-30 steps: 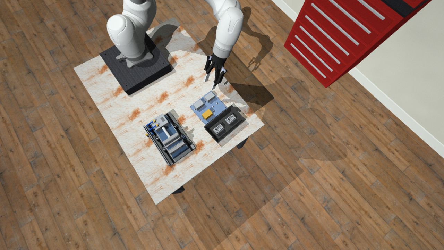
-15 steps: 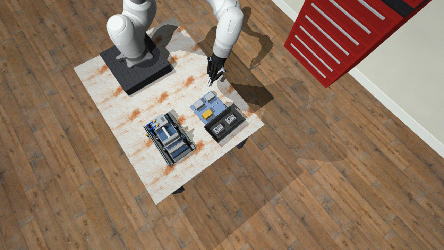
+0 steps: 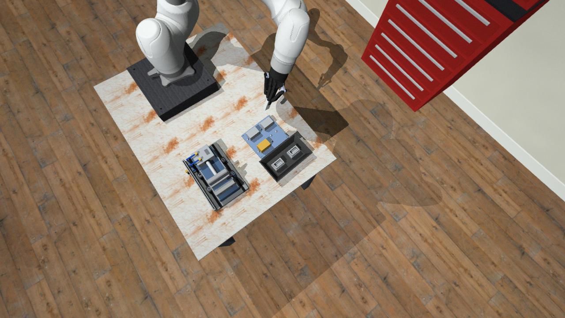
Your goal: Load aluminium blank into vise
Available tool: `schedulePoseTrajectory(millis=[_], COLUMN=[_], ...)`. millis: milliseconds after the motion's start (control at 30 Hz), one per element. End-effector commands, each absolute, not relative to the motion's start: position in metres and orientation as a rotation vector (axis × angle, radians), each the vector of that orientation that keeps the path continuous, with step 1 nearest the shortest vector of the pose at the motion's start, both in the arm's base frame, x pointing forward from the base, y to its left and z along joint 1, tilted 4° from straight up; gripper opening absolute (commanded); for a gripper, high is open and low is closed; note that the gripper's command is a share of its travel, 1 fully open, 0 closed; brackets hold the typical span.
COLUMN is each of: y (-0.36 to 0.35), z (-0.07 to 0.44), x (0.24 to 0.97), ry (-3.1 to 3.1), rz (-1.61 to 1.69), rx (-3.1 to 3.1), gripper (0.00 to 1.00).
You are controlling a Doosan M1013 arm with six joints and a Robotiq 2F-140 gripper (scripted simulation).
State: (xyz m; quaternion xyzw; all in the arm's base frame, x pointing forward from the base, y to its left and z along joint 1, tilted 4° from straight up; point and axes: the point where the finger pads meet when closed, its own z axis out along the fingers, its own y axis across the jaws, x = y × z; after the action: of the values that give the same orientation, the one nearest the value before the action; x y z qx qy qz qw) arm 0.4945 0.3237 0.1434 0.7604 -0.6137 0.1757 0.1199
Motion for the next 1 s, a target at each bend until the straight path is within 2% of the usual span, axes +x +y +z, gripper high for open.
schedulePoseTrajectory(millis=[0, 200, 333, 600, 633, 967], y=[0.324, 0.323, 0.317, 0.313, 0.313, 0.313], z=[0.143, 0.143, 0.139, 0.145, 0.145, 0.145], x=[0.494, 0.494, 0.492, 0.500, 0.500, 0.500], ry=[-1.793, -1.795, -1.863, -1.964, -1.964, -1.964], rz=[0.513, 0.507, 0.293, 0.111, 0.111, 0.111], rx=[2.222, 2.225, 2.332, 2.454, 2.454, 2.454], gripper=[0.00, 0.00, 0.00, 0.00, 0.40, 0.40])
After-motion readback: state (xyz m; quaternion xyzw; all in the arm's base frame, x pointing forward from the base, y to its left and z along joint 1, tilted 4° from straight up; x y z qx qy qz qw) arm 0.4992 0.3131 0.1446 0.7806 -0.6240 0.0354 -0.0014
